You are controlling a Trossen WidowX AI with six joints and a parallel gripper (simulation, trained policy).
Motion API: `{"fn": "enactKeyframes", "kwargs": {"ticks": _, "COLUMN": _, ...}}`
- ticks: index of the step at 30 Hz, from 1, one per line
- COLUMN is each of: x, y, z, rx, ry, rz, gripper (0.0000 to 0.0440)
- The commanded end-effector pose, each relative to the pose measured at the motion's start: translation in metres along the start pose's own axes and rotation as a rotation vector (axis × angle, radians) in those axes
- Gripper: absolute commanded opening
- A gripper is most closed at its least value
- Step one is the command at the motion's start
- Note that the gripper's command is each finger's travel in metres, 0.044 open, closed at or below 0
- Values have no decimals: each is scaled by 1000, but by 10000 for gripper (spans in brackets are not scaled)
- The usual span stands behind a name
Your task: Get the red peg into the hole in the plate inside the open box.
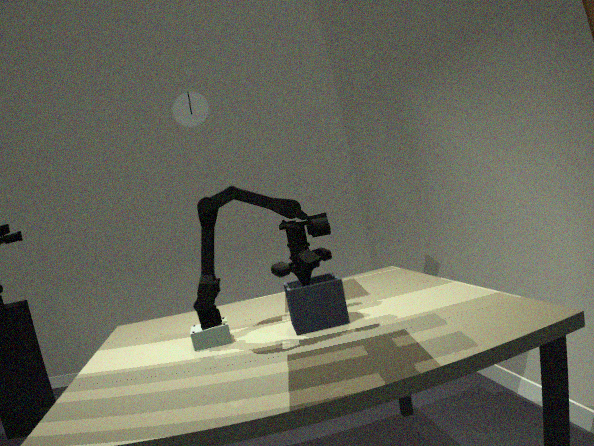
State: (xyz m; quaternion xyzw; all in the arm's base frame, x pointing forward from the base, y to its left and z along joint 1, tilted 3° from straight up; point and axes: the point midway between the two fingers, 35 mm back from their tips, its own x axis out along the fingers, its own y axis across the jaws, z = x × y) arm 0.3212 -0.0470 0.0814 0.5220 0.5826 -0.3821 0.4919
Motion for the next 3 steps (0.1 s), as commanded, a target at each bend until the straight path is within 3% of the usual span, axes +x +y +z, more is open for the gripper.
{"fn": "enactKeyframes", "kwargs": {"ticks": 1, "x": -8, "y": 4, "z": 1, "rx": -8, "ry": 14, "rz": 24, "gripper": 9}}
{"fn": "enactKeyframes", "kwargs": {"ticks": 3, "x": -14, "y": 8, "z": 1, "rx": -13, "ry": 22, "rz": 43, "gripper": 0}}
